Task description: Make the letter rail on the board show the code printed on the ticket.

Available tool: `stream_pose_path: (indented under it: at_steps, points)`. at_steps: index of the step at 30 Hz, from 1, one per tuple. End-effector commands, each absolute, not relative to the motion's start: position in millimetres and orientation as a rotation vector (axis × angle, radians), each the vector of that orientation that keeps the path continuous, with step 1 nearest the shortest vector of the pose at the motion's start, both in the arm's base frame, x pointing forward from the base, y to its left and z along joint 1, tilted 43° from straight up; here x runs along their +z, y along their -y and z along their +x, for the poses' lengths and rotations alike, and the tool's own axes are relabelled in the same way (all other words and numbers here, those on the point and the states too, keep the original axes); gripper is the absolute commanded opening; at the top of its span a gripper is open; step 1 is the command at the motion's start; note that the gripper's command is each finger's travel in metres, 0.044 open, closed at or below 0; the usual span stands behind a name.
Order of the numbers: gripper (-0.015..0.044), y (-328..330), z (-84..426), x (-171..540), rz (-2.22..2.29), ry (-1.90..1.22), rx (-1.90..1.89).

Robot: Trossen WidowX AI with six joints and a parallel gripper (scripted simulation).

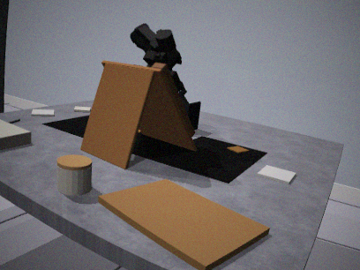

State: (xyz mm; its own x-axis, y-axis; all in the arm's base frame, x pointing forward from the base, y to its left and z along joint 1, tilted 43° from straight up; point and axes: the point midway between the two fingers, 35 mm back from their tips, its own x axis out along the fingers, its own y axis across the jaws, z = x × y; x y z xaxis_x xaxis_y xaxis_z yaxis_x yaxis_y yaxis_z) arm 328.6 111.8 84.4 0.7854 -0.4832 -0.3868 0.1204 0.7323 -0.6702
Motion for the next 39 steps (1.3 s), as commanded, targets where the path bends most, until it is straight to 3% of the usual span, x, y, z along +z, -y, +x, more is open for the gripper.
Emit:
stream_pose_path:
  at_steps: [1, 10, 21, 39]
  points:
    - [0.0, -115, 330, 85, -0.669, -0.577, -0.356]
    - [0.0, -118, 330, 82, -0.669, -0.576, -0.356]
    - [0.0289, -118, 326, 82, -0.669, -0.577, -0.356]
    - [0.0295, -125, 313, 87, -0.669, -0.578, -0.355]
